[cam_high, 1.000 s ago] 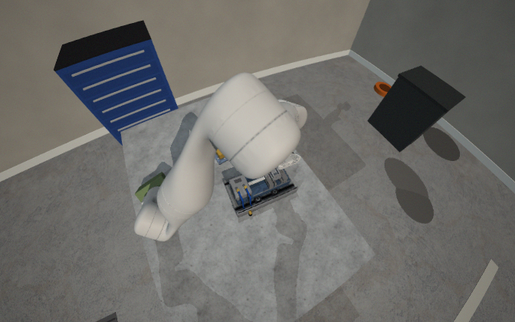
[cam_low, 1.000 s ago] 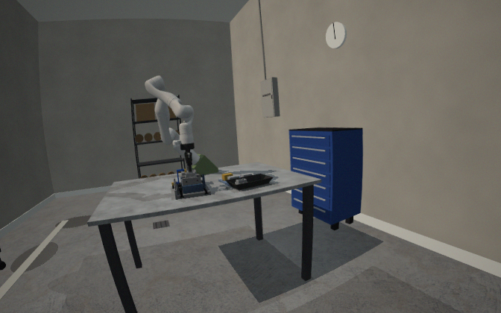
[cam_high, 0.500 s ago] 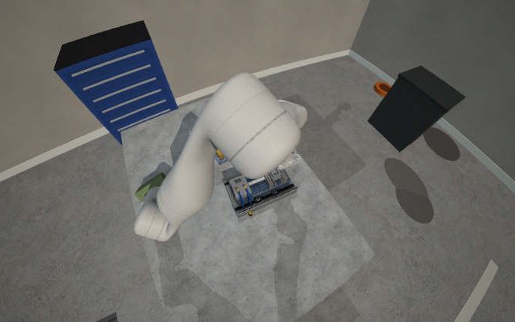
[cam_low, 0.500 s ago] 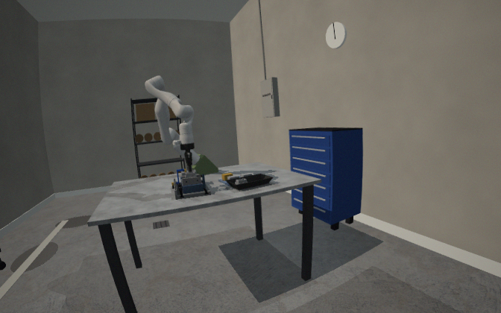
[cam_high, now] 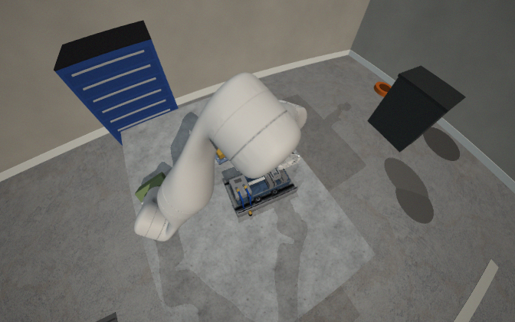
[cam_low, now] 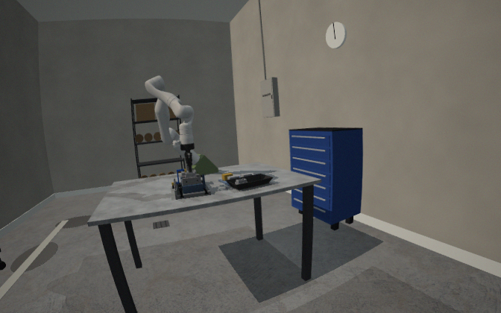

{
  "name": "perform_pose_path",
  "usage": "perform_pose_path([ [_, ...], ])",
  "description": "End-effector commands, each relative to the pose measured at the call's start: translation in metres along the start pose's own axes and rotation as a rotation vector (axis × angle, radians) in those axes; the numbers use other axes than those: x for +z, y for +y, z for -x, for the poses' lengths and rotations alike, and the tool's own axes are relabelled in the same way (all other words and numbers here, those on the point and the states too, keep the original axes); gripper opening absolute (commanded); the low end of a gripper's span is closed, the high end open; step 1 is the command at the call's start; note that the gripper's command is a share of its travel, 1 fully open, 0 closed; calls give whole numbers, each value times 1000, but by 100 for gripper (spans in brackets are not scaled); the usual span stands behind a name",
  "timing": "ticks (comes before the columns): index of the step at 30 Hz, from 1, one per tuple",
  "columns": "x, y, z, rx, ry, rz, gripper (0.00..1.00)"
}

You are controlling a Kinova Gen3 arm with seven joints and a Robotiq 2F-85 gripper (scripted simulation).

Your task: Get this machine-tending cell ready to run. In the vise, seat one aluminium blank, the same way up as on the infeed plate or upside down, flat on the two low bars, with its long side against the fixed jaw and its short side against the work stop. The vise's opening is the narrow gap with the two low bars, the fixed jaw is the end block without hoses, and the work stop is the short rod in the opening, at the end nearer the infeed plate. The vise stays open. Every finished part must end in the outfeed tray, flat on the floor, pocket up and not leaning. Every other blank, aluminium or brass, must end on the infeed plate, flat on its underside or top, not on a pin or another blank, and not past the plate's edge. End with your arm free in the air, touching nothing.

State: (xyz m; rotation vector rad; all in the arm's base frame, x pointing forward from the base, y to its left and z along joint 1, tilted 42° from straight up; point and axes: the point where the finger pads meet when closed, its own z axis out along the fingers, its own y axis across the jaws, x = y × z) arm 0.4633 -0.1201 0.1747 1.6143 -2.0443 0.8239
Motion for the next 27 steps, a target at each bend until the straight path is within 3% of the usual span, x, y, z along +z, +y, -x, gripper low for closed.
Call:
perform_pose_path([
  [1, 1, 0, 0, 0, 0, 0, 67],
  [27, 11, 0, 0, 0, 0, 0, 67],
])
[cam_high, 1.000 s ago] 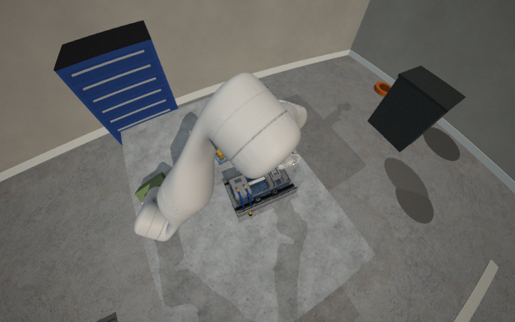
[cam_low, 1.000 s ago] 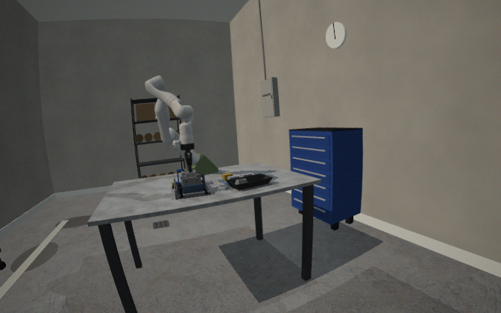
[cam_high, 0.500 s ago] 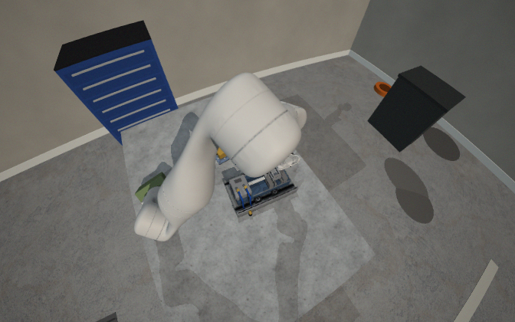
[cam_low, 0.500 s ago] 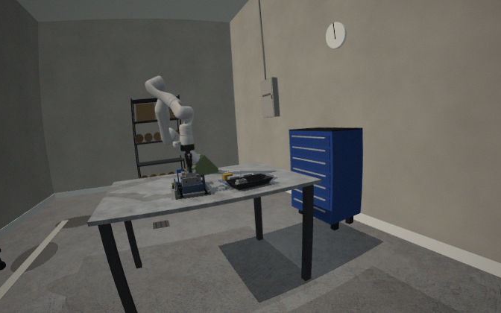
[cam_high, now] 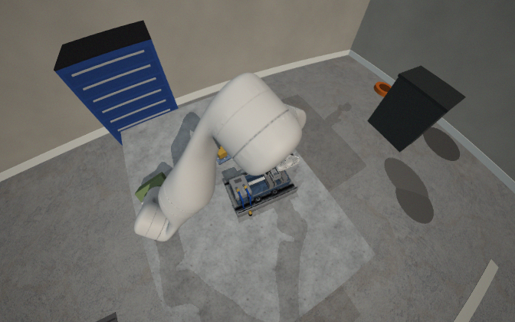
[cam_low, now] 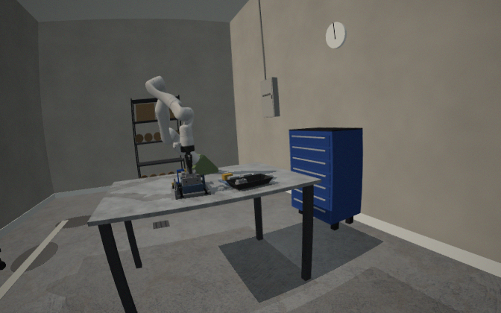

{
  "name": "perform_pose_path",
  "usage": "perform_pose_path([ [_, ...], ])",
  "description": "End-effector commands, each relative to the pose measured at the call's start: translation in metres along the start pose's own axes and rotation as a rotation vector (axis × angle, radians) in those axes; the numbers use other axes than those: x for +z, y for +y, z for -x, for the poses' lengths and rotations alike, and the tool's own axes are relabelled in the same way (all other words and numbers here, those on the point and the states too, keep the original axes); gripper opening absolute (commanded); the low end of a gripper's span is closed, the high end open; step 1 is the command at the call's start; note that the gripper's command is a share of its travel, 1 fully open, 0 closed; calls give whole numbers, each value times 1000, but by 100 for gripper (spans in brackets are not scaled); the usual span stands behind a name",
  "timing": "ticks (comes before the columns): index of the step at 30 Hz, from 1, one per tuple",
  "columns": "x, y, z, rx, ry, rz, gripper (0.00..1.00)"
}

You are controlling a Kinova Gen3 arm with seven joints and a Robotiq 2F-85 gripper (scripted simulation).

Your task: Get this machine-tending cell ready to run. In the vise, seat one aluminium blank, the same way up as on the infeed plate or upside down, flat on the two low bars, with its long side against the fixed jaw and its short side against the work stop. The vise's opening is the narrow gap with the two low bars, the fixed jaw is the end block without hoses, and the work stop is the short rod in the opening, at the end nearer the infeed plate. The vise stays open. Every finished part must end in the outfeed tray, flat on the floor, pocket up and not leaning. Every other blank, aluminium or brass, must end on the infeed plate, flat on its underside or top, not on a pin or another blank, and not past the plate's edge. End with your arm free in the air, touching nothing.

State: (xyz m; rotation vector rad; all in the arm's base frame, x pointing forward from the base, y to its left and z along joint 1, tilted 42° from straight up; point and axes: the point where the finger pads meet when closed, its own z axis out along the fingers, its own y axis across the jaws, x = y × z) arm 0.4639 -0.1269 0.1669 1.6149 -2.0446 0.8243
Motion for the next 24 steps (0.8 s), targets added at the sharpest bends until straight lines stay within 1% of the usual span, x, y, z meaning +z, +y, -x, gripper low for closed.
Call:
perform_pose_path([
  [1, 1, 0, 0, 0, 0, 0, 67],
  [24, 4, 0, 0, 0, 0, 0, 67],
])
